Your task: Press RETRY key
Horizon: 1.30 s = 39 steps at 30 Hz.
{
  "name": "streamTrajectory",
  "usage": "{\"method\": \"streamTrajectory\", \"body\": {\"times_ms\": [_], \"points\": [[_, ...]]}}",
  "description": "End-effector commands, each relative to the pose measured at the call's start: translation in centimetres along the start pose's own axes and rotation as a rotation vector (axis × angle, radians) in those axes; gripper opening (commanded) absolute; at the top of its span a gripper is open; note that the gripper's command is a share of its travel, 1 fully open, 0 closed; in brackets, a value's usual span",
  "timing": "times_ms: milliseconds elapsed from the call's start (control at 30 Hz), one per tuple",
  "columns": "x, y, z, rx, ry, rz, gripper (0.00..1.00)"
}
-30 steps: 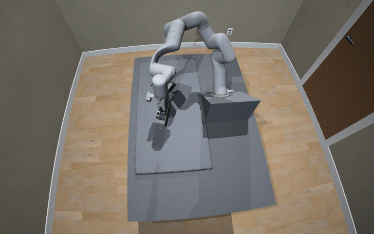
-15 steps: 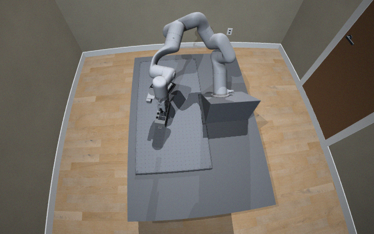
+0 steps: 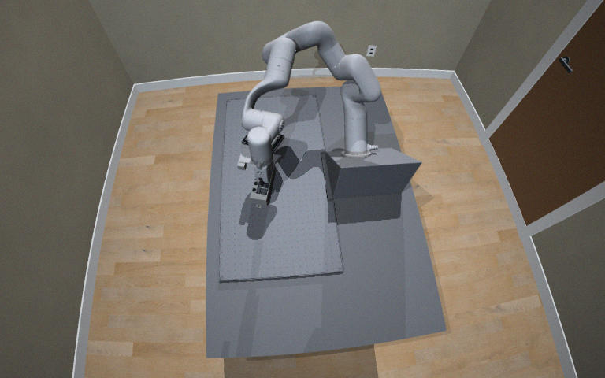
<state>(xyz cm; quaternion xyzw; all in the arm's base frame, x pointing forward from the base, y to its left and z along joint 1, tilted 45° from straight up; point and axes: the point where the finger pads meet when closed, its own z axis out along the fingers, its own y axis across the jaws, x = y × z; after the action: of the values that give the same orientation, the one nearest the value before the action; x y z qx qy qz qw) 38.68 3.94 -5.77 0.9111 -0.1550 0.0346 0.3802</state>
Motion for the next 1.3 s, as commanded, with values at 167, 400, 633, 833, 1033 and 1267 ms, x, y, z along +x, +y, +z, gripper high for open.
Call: {"method": "streamTrajectory", "body": {"times_ms": [167, 400, 633, 833, 1033, 1267], "points": [[0.1, -0.2, -0.1, 0.004, 0.003, 0.000, 0.00], [0.1, -0.2, 0.1, 0.004, 0.003, 0.000, 0.00], [0.1, -0.2, 0.5, 0.004, 0.003, 0.000, 0.00], [0.1, -0.2, 0.8, 0.004, 0.003, 0.000, 0.00], [0.1, -0.2, 1.2, 0.004, 0.003, 0.000, 0.00], [0.1, -0.2, 1.5, 0.004, 0.003, 0.000, 0.00]]}}
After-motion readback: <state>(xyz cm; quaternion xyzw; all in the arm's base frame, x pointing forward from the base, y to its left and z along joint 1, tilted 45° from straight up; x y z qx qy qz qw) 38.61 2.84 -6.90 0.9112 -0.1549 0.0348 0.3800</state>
